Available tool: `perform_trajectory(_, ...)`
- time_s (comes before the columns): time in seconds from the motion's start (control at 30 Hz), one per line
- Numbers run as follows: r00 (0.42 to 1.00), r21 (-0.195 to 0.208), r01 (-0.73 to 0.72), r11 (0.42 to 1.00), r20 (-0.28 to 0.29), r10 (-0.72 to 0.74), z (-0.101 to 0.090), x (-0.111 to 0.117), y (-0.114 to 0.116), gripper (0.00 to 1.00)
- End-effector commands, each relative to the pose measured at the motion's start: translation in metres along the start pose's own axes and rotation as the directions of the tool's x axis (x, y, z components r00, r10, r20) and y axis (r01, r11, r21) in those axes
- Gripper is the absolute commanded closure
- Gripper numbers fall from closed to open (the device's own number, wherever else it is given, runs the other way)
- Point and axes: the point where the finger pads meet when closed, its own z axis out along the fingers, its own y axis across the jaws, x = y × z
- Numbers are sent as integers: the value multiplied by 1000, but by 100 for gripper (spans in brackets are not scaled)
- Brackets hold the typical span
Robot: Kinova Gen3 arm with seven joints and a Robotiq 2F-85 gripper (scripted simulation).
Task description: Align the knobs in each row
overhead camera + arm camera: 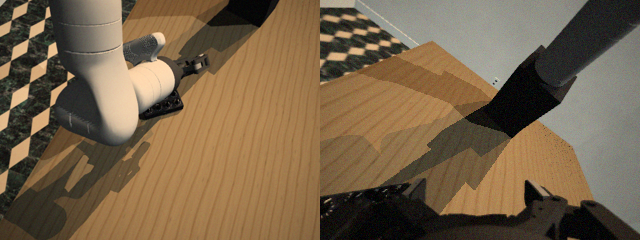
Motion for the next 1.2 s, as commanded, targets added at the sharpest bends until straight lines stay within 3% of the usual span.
perform_trajectory(0.0,1000,22,-21,1000,20,21,-6,-7,6,0)
perform_trajectory(0.2,1000,22,-21,1000,20,21,-6,-7,6,0)
perform_trajectory(0.23,998,44,-43,998,39,41,-11,-13,11,0)
perform_trajectory(0.5,998,44,-43,998,39,41,-11,-13,11,0)
perform_trajectory(0.53,996,65,-65,996,60,61,-17,-19,15,0)
perform_trajectory(0.77,996,65,-65,996,60,61,-17,-19,15,0)
perform_trajectory(0.8,993,84,-88,993,83,81,-22,-25,20,0)
perform_trajectory(1.07,993,84,-88,993,83,81,-22,-25,20,0)
perform_trajectory(1.17,989,102,-111,989,107,100,-28,-31,26,0)
